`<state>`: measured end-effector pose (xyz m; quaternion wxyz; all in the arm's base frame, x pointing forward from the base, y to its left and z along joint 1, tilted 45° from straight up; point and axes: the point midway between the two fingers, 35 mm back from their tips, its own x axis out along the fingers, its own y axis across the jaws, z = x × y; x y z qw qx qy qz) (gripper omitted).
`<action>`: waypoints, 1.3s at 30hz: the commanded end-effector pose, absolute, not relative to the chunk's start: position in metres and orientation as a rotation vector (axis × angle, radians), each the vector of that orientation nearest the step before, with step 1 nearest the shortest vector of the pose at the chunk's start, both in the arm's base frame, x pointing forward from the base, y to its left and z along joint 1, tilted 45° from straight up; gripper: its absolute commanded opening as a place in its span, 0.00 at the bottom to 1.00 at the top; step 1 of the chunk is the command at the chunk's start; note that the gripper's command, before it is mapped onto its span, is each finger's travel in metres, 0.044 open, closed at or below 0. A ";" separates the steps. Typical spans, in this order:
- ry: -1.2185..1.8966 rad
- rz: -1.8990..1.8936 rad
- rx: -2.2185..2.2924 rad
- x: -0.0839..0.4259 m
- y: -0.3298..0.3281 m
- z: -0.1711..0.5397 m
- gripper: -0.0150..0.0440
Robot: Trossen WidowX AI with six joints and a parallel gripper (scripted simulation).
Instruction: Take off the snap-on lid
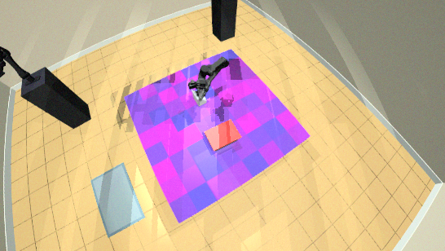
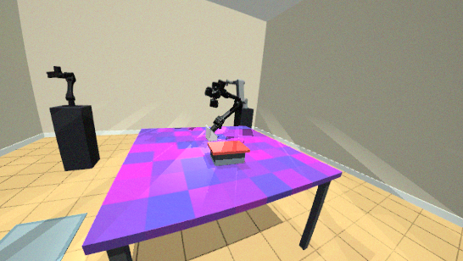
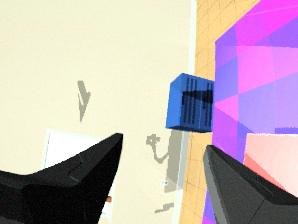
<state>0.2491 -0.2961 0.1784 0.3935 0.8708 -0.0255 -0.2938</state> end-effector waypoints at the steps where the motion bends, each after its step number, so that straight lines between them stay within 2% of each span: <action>1: 0.143 -0.682 2.238 0.271 -0.257 0.150 0.65; 9: 0.666 -0.464 2.260 0.301 -0.141 0.096 0.65; 12: 0.748 -0.427 2.259 0.301 -0.121 0.089 0.65; 20: 0.735 -0.437 2.260 0.302 -0.124 0.090 0.65; 29: 0.759 -0.419 2.260 0.302 -0.077 0.046 0.65; 39: 0.760 -0.420 2.259 0.306 -0.075 0.042 0.65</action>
